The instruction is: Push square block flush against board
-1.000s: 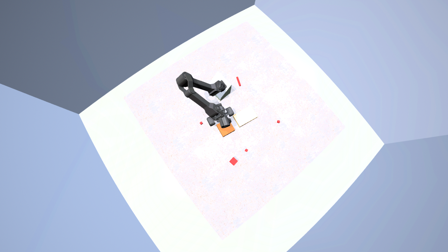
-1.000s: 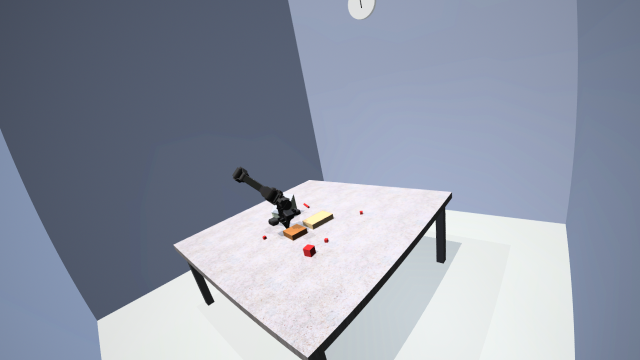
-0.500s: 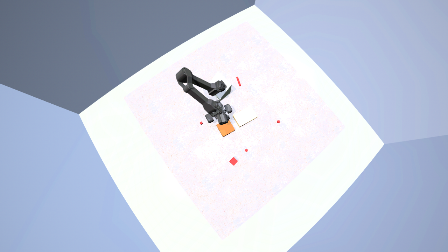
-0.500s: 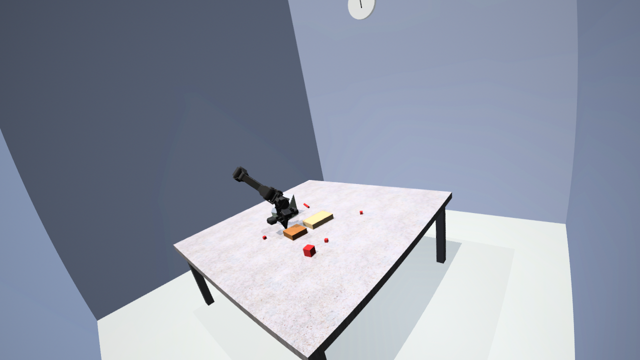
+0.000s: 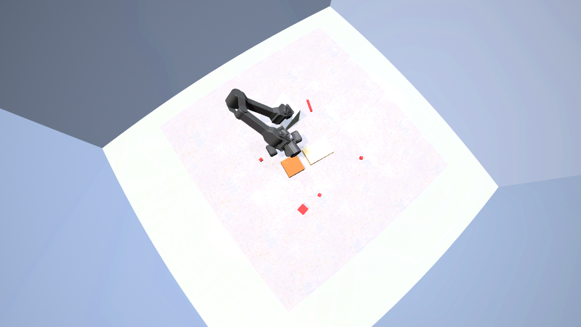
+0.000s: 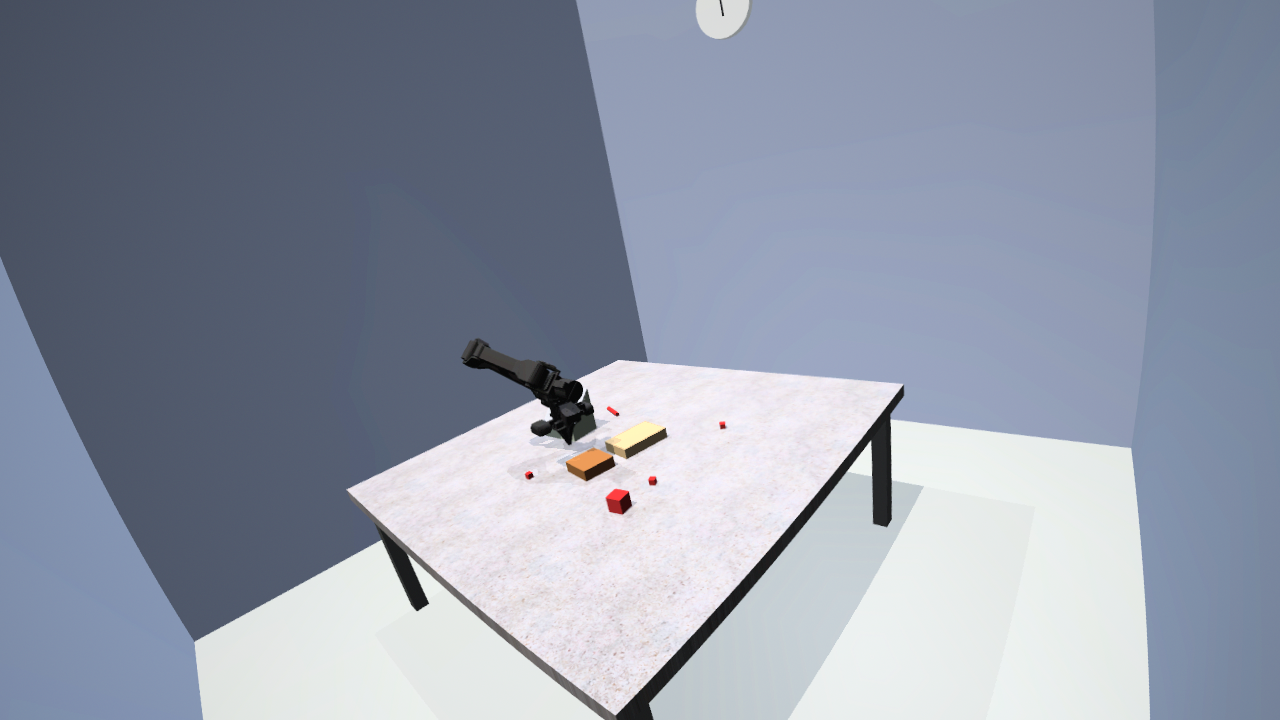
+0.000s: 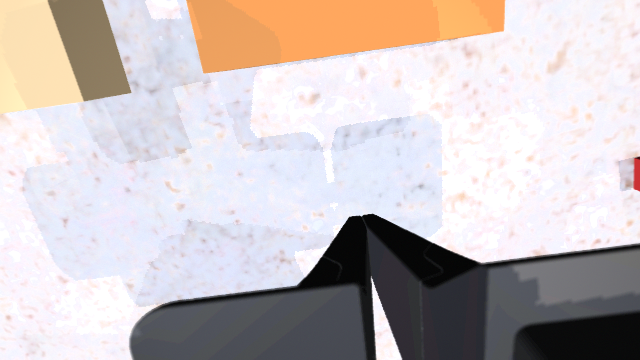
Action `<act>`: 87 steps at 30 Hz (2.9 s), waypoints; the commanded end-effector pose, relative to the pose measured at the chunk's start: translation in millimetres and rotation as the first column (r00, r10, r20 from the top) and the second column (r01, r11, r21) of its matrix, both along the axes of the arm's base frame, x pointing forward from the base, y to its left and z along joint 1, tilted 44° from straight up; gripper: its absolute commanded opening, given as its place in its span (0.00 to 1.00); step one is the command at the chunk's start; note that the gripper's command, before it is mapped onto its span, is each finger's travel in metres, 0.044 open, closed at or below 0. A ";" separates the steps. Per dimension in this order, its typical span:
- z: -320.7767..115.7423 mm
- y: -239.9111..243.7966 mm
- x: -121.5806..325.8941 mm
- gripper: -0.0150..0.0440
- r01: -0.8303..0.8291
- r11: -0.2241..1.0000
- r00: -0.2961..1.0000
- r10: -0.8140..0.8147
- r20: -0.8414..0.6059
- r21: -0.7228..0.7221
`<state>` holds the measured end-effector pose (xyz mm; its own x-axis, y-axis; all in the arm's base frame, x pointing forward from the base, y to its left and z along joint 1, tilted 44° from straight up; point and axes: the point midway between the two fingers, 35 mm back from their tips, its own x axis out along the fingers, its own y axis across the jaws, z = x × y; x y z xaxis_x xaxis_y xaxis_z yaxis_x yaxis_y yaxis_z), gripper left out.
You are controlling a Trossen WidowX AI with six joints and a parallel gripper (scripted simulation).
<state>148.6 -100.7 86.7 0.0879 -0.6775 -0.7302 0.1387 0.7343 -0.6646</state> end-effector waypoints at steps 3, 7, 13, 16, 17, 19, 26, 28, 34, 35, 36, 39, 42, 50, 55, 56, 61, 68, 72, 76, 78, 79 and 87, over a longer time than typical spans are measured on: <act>12.7 6.2 -1.1 0.25 0.005 1.000 1.000 -0.005 0.007 -0.009; 16.8 4.5 4.2 0.25 0.069 0.998 0.995 -0.069 0.066 0.003; 26.5 -0.4 17.0 0.25 0.215 0.975 0.954 -0.220 0.202 0.045; 31.3 -3.2 23.4 0.25 0.285 0.956 0.918 -0.294 0.267 0.073; 32.9 -4.2 25.5 0.25 0.307 0.948 0.904 -0.318 0.287 0.083; 36.1 -6.3 29.7 0.25 0.350 0.931 0.872 -0.365 0.327 0.105; 47.1 -14.7 44.5 0.25 0.483 0.853 0.729 -0.516 0.451 0.195; 50.2 -17.4 48.6 0.25 0.516 0.827 0.679 -0.554 0.481 0.224; 59.4 -26.1 60.8 0.25 0.595 0.739 0.515 -0.653 0.556 0.317; 60.9 -27.6 62.8 0.25 0.605 0.723 0.486 -0.666 0.565 0.333; 62.3 -29.1 64.7 0.25 0.614 0.708 0.457 -0.679 0.574 0.348; 66.7 -34.0 70.4 0.25 0.638 0.660 0.368 -0.713 0.597 0.396; 71.0 -39.1 76.1 0.25 0.655 0.611 0.275 -0.741 0.613 0.445; 81.8 -52.6 89.6 0.25 0.665 0.480 0.024 -0.779 0.626 0.572; 82.7 -53.8 90.7 0.25 0.664 0.469 0.004 -0.781 0.625 0.582; 82.7 -53.8 90.7 0.25 0.664 0.469 0.004 -0.781 0.625 0.582; 59.5 -76.4 94.4 0.25 0.664 0.471 0.008 -0.781 0.624 0.581; 43.7 -91.5 95.1 0.25 0.664 0.472 0.004 -0.778 0.628 0.580; 41.5 -89.3 95.9 0.25 0.664 0.471 0.004 -0.778 0.628 0.581; 37.7 -85.5 97.1 0.25 0.664 0.470 0.004 -0.779 0.627 0.581; 35.8 -83.6 97.7 0.25 0.664 0.470 0.004 -0.780 0.626 0.582; 34.8 -82.6 98.0 0.25 0.664 0.470 0.004 -0.780 0.626 0.582; 27.3 -74.9 100.1 0.25 0.664 0.468 0.004 -0.781 0.624 0.582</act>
